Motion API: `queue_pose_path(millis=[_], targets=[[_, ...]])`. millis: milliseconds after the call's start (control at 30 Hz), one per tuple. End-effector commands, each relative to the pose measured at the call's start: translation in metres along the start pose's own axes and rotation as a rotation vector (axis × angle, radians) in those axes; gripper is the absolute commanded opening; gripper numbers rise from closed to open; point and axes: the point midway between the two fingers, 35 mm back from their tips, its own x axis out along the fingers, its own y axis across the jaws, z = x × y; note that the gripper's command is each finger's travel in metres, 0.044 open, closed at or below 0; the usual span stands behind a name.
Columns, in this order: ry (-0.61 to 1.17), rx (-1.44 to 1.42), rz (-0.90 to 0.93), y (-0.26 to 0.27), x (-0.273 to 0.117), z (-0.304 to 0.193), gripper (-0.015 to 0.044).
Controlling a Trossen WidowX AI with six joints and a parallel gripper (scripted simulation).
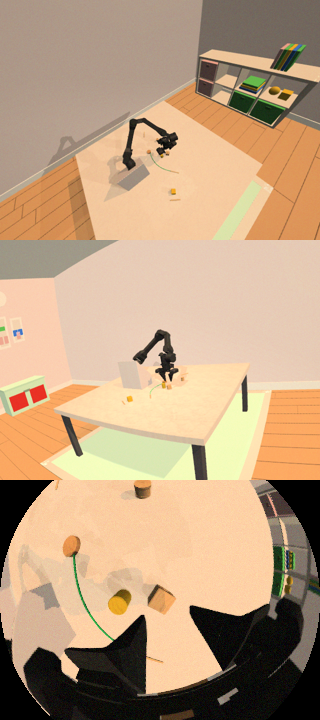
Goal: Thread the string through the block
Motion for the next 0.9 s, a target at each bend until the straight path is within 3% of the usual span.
queue_pose_path(millis=[0,100,400,867], targets=[[0.0,0.0,0.0,0.0,0.0,0.0,0.0241],[0.0,0.0,0.0,0.0,0.0,0.0,0.0241],[0.0,0.0,0.0,0.0,0.0,0.0,0.0005],[0.0,0.0,0.0,0.0,0.0,0.0,0.0]])
